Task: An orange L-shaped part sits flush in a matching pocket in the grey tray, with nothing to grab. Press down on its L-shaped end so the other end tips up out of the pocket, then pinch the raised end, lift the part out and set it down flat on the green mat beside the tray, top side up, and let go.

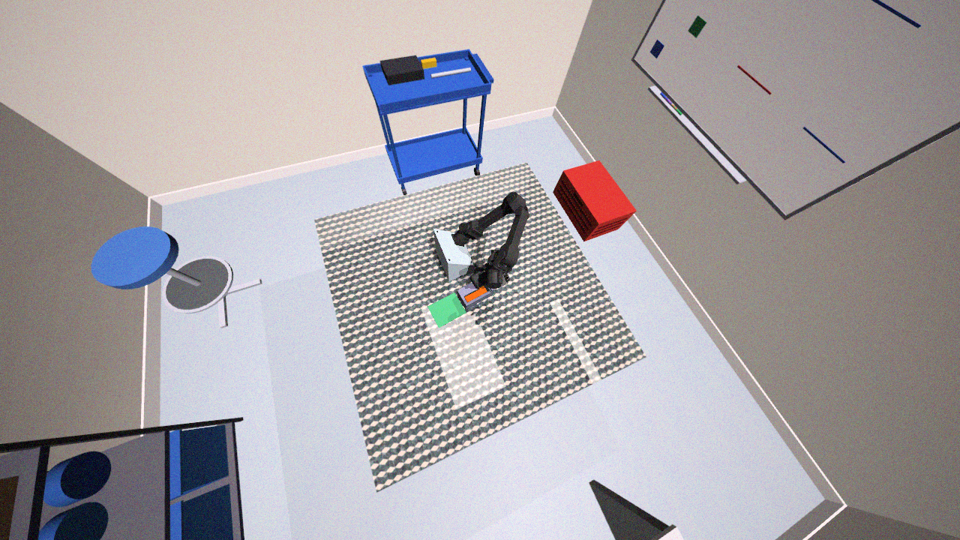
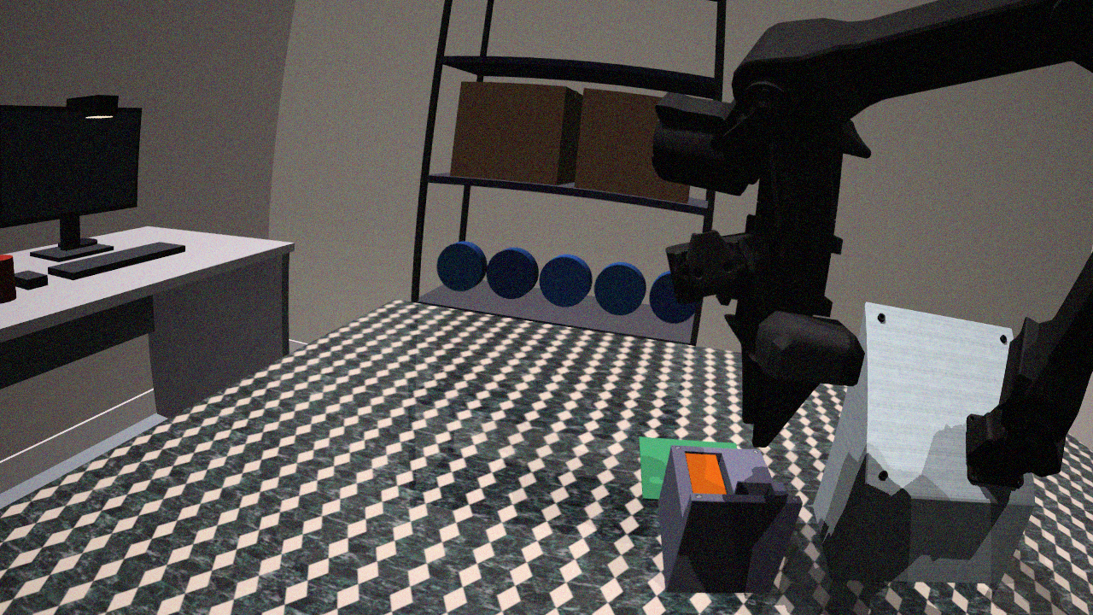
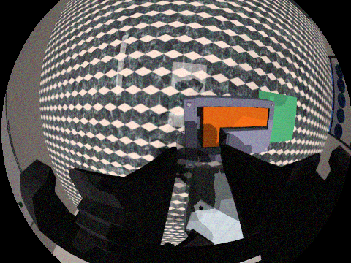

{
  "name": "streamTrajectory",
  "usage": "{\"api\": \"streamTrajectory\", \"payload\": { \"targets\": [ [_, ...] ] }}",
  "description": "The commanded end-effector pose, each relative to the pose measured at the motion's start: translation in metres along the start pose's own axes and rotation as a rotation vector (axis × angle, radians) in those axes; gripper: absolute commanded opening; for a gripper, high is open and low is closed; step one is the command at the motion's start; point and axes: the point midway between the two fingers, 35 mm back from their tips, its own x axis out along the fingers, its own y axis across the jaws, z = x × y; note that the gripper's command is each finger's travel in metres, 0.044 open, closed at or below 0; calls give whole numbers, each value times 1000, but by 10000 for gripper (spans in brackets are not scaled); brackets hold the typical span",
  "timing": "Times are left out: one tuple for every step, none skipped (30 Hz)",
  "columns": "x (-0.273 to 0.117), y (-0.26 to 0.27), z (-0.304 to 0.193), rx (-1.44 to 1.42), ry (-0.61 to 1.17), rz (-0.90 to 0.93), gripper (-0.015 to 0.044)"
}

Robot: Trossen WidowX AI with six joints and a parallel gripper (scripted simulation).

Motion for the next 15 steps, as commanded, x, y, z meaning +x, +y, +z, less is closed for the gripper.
{"api": "streamTrajectory", "payload": {
  "targets": [
    [27, 1, -1, 8, 12, 10, 180],
    [38, 1, -1, 8, 12, 10, 180],
    [49, 2, -2, 8, 12, 11, 180],
    [59, 2, -3, 8, 12, 13, 180],
    [65, 3, -4, 7, 12, 15, 180],
    [67, 3, -4, 7, 12, 15, 180],
    [67, 3, -4, 7, 12, 15, 180],
    [67, 3, -4, 7, 12, 15, 180],
    [67, 3, -4, 7, 12, 15, 180],
    [68, 3, -4, 7, 12, 15, 180],
    [68, 3, -4, 7, 12, 15, 180],
    [69, 3, -4, 7, 12, 15, 180],
    [70, 3, -4, 7, 12, 15, 180],
    [72, 3, -4, 7, 12, 15, 180],
    [73, 3, -4, 7, 12, 15, 180]
  ]
}}
